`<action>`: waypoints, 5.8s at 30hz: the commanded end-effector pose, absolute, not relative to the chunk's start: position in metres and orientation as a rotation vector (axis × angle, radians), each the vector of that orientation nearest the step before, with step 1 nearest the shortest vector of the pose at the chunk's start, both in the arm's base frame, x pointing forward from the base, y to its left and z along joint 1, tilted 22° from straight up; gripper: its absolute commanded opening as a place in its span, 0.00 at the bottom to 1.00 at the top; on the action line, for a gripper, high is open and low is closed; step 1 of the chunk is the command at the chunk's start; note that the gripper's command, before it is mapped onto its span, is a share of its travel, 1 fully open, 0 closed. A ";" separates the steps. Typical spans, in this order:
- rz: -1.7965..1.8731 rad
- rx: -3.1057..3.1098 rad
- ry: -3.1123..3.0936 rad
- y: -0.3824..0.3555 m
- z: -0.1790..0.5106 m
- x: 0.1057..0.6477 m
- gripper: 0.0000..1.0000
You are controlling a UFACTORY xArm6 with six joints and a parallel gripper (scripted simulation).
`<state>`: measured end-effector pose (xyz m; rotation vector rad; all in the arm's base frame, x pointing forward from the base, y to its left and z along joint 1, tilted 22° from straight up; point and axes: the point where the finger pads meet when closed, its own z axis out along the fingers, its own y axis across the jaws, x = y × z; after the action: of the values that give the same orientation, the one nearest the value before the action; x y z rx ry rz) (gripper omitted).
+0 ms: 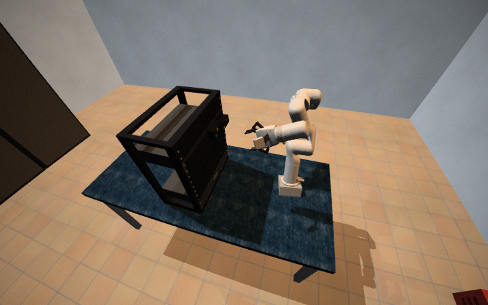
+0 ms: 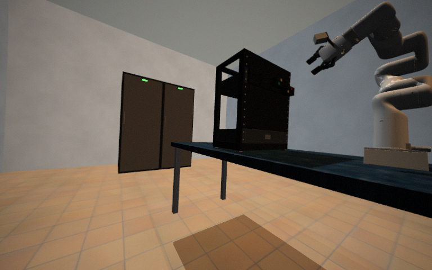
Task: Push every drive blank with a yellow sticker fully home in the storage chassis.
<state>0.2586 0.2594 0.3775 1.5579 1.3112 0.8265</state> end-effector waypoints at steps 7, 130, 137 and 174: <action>0.879 1.277 1.340 0.205 0.395 0.254 1.00; 0.887 0.940 1.264 0.211 0.377 0.402 1.00; 0.887 0.940 1.264 0.211 0.377 0.402 1.00; 0.887 0.940 1.264 0.174 0.380 0.387 1.00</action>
<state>0.3934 0.1885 0.3770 0.9404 1.2638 0.8835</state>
